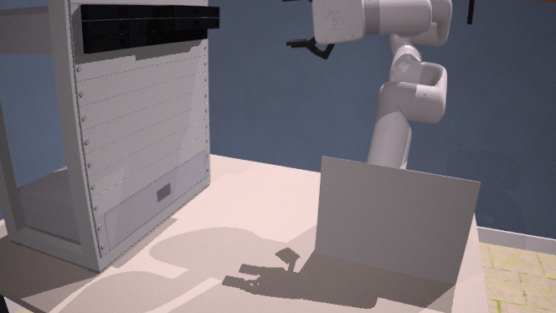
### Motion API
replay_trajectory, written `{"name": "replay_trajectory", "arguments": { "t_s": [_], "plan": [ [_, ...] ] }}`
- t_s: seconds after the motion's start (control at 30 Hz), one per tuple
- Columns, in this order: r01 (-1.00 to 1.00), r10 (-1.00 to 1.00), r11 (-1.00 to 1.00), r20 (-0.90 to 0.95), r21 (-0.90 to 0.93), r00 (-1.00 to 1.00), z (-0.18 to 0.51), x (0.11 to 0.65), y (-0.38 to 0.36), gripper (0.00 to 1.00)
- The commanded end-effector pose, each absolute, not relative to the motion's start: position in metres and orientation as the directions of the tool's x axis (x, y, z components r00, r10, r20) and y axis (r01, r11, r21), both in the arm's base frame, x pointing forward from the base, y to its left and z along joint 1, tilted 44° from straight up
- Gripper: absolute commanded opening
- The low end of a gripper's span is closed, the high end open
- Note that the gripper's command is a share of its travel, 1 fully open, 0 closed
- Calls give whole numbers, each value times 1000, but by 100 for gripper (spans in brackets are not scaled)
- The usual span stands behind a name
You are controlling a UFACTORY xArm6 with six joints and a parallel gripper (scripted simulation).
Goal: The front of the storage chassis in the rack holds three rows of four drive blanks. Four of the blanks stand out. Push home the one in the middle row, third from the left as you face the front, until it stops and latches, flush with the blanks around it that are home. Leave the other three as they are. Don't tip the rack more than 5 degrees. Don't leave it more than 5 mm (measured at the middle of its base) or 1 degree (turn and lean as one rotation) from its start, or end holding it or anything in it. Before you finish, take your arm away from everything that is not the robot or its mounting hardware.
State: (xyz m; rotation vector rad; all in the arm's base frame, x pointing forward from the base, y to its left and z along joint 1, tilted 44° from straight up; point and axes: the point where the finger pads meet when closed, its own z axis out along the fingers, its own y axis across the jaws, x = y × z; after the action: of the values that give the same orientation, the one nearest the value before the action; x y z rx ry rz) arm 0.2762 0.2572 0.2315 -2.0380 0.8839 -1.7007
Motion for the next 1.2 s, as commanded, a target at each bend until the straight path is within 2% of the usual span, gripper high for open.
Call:
{"name": "replay_trajectory", "arguments": {
  "t_s": [0.0,0.5,1.17],
  "plan": [
    [-212,-680,-720,732,-661,26,241,290,247,100],
    [-152,-720,-677,691,-720,-64,257,308,228,100],
    [-144,-724,-673,686,-726,-74,259,310,226,100]
  ]
}}
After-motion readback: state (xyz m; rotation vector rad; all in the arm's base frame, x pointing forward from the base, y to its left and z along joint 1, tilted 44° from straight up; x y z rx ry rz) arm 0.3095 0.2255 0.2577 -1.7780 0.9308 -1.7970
